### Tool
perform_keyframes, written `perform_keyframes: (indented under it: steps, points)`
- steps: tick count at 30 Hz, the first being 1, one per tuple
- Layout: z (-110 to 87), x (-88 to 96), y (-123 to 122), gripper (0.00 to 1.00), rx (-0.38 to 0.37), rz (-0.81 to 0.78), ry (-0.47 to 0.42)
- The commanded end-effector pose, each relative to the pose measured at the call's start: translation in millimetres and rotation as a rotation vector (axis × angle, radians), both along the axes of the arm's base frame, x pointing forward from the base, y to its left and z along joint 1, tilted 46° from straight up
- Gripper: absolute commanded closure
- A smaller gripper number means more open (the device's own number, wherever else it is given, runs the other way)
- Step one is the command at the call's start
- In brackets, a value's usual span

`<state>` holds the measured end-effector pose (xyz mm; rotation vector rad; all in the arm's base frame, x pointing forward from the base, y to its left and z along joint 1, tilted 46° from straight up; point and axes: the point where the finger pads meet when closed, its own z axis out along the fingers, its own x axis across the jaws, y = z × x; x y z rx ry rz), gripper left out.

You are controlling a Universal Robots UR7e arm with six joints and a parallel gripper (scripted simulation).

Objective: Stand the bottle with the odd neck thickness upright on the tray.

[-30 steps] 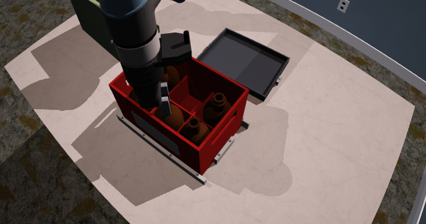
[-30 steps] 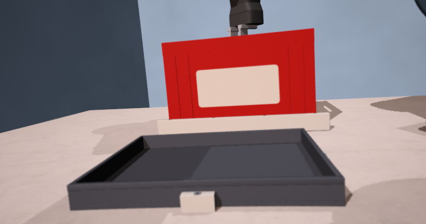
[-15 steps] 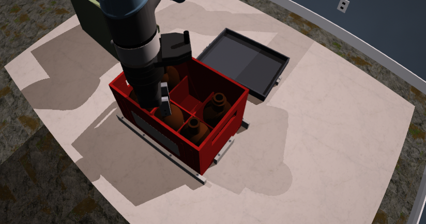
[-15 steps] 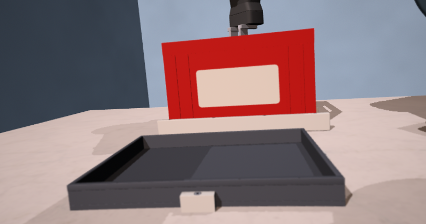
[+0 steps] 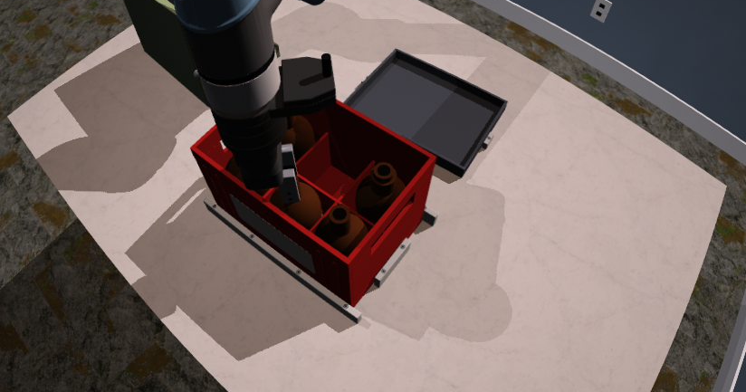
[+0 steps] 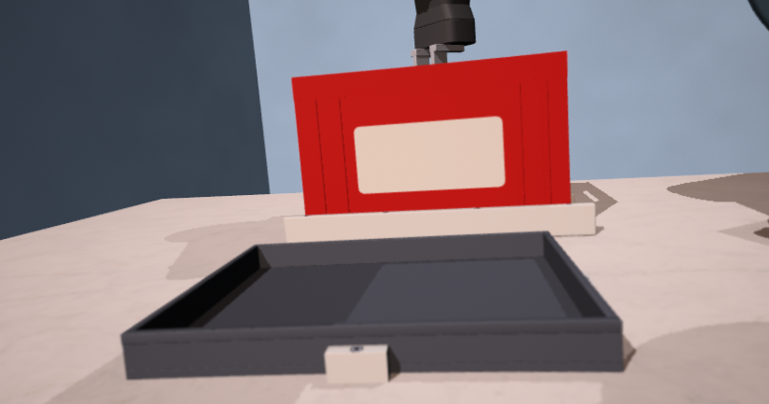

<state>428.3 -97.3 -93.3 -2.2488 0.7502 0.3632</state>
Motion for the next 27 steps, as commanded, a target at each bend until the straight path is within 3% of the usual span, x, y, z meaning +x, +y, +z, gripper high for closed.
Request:
perform_keyframes:
  steps: [1, 2, 27]
  points:
    - [0.2, 0.3, -0.7, 1.0, -0.001, -0.001, -0.001]
    - [0.2, 0.3, -0.7, 0.0, -0.001, -0.001, -0.001]
    - [0.2, 0.3, -0.7, 0.0, -0.001, -0.001, -0.001]
